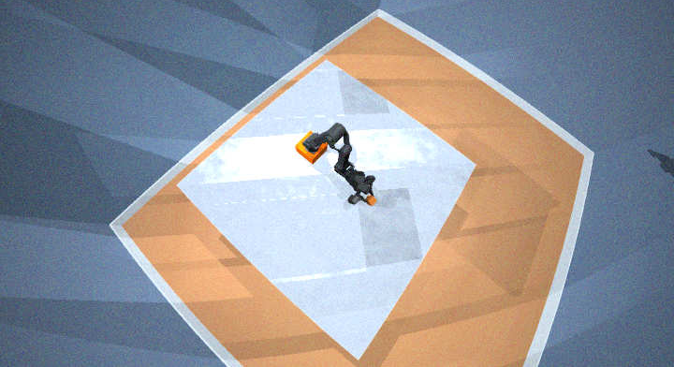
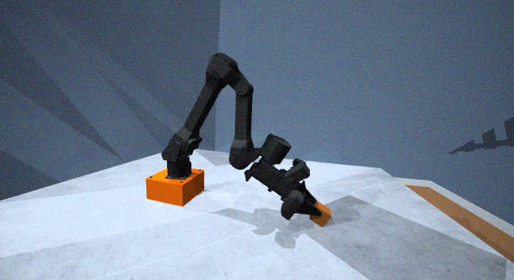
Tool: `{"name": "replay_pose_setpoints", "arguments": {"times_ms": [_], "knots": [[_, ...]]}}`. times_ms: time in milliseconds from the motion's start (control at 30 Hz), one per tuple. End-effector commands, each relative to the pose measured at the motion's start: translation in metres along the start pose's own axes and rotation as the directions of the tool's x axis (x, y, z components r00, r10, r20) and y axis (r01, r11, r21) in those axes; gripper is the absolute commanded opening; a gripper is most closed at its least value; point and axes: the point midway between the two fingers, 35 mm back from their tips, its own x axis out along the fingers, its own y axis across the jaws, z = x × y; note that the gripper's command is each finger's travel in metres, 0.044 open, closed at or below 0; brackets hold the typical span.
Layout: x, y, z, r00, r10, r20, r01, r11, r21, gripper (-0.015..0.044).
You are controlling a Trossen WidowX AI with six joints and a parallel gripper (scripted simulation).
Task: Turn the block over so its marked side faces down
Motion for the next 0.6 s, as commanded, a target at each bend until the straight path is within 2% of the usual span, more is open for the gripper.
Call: {"name": "replay_pose_setpoints", "arguments": {"times_ms": [0, 133, 567], "knots": [[-0.0001, 0.0006, -0.0001, 1.000, 0.004, 0.001, -0.004, 1.000, -0.004, 0.0341], [-0.0001, 0.0006, -0.0001, 1.000, 0.004, 0.001, -0.004, 1.000, -0.004, 0.0440], [-0.0001, 0.0006, -0.0001, 1.000, 0.004, 0.001, -0.004, 1.000, -0.004, 0.0440]]}}
